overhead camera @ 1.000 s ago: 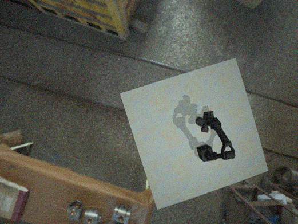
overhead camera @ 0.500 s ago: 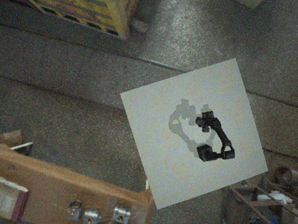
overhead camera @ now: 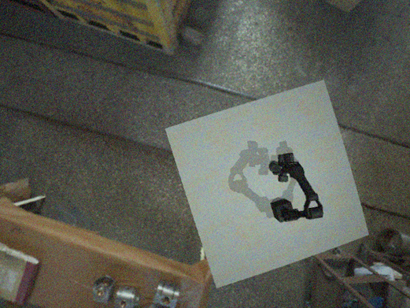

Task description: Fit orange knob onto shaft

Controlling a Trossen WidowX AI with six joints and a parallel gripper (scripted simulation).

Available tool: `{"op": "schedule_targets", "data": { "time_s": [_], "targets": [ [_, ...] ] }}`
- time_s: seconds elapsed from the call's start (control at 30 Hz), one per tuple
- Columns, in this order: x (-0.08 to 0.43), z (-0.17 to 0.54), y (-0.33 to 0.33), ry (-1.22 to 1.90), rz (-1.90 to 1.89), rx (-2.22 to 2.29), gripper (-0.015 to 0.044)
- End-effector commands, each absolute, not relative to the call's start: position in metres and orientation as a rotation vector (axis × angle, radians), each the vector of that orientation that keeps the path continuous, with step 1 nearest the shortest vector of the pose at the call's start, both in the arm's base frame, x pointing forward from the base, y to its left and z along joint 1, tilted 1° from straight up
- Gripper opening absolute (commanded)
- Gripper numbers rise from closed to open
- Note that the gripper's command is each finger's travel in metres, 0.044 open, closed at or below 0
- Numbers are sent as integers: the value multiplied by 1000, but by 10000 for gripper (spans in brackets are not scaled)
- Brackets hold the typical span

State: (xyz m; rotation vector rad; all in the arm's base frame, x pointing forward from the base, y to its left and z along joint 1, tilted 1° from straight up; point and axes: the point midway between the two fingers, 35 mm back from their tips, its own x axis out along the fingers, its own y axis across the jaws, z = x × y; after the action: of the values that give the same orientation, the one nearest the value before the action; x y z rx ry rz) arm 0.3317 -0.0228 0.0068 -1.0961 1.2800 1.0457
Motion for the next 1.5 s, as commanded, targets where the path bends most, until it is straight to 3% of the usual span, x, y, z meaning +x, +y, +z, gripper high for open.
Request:
{"op": "schedule_targets", "data": {
  "time_s": [0.0,1.47],
  "targets": [
    [333,9,-22,1272,1049,-1099,0],
    [334,12,-22,1156,1242,-1296,0]
  ]
}}
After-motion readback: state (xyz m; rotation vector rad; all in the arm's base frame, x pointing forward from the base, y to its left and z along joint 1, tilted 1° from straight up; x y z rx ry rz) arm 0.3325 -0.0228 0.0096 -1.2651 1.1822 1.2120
